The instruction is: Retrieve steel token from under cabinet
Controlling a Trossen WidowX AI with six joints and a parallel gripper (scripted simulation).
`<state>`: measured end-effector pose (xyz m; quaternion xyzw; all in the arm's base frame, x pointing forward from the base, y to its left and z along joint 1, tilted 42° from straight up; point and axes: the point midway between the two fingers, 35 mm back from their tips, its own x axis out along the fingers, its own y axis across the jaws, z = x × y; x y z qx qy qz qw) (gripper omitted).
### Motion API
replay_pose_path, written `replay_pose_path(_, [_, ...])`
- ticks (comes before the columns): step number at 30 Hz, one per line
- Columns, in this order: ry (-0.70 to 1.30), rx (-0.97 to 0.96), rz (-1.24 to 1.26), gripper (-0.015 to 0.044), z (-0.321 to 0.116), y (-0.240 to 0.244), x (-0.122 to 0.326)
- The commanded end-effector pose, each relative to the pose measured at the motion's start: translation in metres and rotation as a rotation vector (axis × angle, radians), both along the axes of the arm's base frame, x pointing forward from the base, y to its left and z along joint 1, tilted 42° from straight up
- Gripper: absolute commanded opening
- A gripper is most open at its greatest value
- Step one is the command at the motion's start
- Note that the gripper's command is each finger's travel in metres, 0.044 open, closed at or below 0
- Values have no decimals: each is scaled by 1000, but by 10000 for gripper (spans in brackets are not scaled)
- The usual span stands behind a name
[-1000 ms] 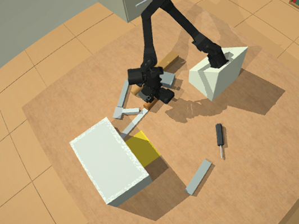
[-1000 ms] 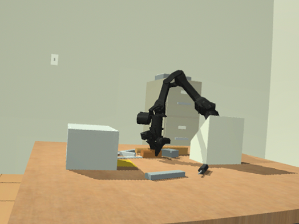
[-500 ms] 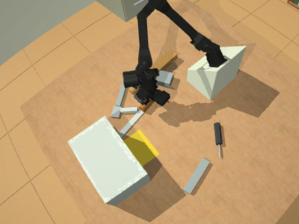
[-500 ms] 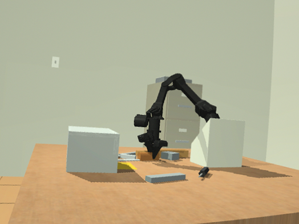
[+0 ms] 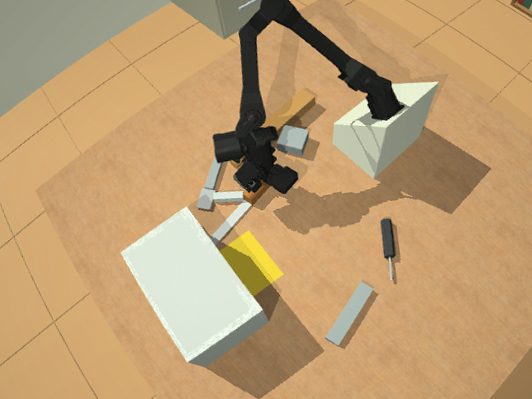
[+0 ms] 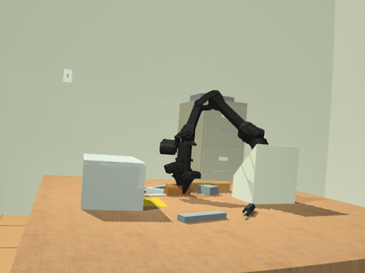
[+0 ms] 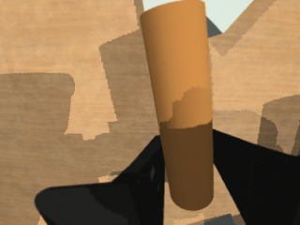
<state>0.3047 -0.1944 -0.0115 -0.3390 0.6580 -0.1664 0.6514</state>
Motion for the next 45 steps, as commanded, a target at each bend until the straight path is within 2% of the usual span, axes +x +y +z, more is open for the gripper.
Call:
replay_pose_path(1, [-6, -3, -6, 0, 0, 0, 6])
replay_pose_path(45, [-10, -3, -7, 0, -3, 10, 55])
